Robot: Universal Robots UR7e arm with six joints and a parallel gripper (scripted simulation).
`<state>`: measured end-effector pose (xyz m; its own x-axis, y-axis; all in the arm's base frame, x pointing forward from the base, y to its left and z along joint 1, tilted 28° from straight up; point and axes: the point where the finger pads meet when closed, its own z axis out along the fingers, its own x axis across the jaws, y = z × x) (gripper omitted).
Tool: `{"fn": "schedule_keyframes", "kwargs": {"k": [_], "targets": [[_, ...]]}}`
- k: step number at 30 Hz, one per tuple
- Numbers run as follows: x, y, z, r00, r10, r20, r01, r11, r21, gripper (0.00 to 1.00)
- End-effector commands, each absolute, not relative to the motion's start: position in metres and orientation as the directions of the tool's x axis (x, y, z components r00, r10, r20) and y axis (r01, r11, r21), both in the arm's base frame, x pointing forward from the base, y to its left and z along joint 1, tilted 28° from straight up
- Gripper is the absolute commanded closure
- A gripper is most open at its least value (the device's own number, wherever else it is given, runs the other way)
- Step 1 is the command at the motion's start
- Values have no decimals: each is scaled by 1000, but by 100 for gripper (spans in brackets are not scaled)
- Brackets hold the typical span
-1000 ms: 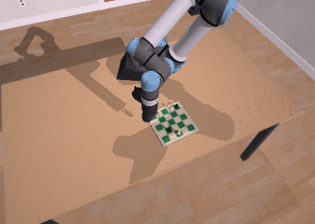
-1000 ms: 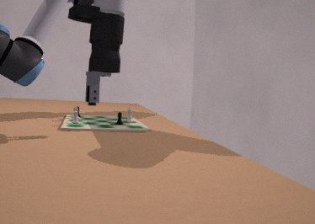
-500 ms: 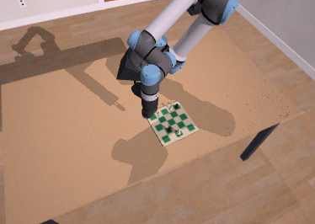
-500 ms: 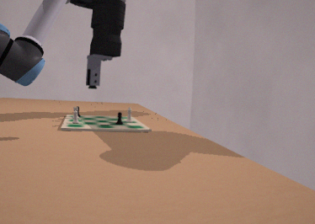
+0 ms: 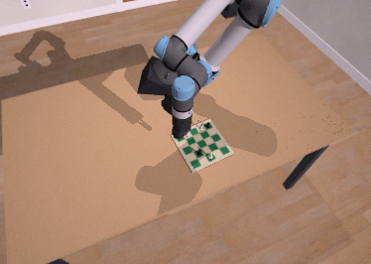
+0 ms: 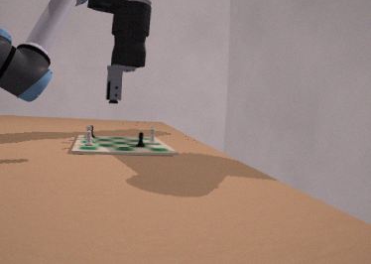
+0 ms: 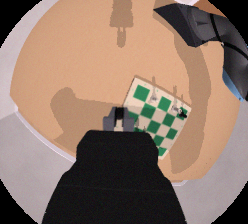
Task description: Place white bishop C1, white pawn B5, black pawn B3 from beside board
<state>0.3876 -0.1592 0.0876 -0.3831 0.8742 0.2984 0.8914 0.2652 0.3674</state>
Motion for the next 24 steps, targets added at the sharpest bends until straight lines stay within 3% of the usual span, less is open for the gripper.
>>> {"fn": "schedule_keyframes", "kwargs": {"k": [1, 10, 24], "targets": [[396, -138, 102, -282, 900, 333, 929, 168, 330, 100], [408, -94, 130, -80, 914, 397, 967, -25, 253, 100], [409, -90, 132, -60, 914, 402, 968, -44, 245, 100]]}}
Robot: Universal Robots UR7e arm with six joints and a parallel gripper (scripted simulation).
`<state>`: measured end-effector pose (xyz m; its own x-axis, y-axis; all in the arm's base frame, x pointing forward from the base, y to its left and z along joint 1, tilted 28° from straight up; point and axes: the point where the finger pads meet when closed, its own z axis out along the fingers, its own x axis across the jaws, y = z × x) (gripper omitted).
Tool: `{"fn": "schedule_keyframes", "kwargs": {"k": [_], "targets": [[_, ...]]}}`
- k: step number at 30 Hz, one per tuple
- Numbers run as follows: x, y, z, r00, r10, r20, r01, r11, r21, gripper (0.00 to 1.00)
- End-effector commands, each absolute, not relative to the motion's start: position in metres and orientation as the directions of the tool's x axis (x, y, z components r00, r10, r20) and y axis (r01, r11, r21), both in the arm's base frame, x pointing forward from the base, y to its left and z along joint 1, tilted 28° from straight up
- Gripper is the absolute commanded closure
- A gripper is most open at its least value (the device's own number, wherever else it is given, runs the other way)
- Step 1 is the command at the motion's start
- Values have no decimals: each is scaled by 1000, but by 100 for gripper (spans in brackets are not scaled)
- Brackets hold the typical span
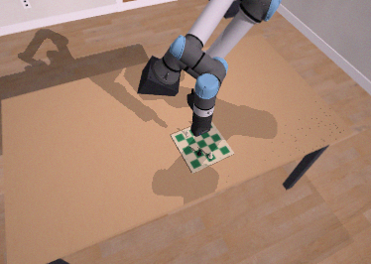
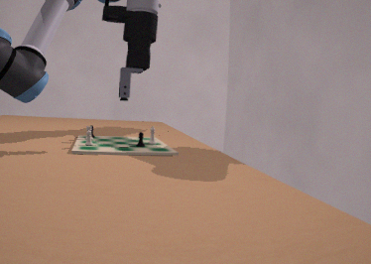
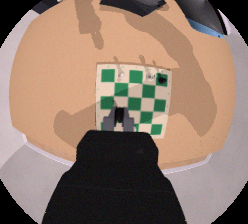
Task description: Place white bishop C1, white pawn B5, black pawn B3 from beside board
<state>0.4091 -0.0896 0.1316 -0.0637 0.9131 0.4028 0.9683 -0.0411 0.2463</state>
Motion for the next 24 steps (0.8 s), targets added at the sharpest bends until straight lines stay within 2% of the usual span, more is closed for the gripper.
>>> {"fn": "schedule_keyframes", "kwargs": {"k": [1, 12, 24], "targets": [[409, -90, 132, -60, 914, 402, 968, -44, 245, 100], [411, -86, 125, -60, 914, 402, 968, -44, 245, 100], [423, -68, 85, -60, 914, 402, 968, -44, 245, 100]]}}
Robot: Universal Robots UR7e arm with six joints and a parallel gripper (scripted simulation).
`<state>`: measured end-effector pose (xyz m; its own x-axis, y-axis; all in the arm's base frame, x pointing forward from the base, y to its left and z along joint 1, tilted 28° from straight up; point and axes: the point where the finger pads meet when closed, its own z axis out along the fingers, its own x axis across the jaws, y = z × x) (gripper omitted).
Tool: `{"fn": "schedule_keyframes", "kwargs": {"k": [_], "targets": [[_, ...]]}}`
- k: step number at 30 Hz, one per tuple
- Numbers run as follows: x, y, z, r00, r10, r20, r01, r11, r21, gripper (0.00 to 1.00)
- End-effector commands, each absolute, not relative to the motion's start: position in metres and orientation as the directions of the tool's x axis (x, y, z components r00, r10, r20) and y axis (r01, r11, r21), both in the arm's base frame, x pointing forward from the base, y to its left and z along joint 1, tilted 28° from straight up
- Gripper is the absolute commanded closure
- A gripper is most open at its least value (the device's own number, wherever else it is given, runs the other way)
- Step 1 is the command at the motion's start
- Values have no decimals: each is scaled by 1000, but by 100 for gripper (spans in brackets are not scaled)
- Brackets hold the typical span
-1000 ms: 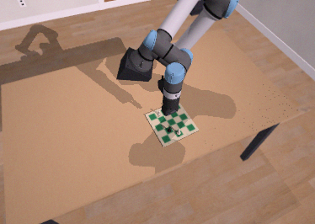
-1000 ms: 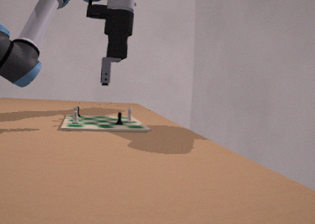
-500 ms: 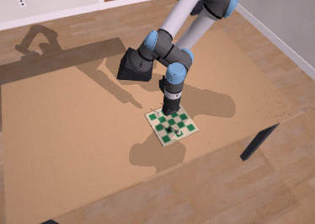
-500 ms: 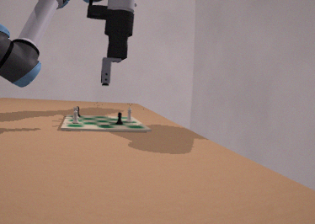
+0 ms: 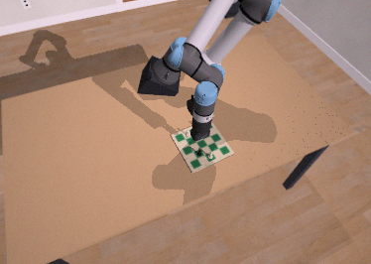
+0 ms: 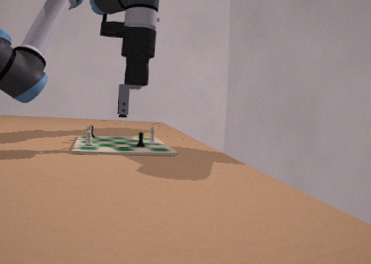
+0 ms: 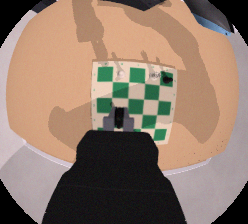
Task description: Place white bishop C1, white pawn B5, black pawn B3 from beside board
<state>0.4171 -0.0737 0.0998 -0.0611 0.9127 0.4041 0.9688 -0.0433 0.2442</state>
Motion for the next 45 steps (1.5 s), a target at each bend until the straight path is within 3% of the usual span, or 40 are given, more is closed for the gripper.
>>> {"fn": "schedule_keyframes", "kwargs": {"k": [1, 13, 45], "targets": [[423, -68, 85, -60, 914, 402, 968, -44, 245, 100], [432, -51, 49, -60, 914, 402, 968, -44, 245, 100], [433, -51, 47, -60, 914, 402, 968, -44, 245, 100]]}}
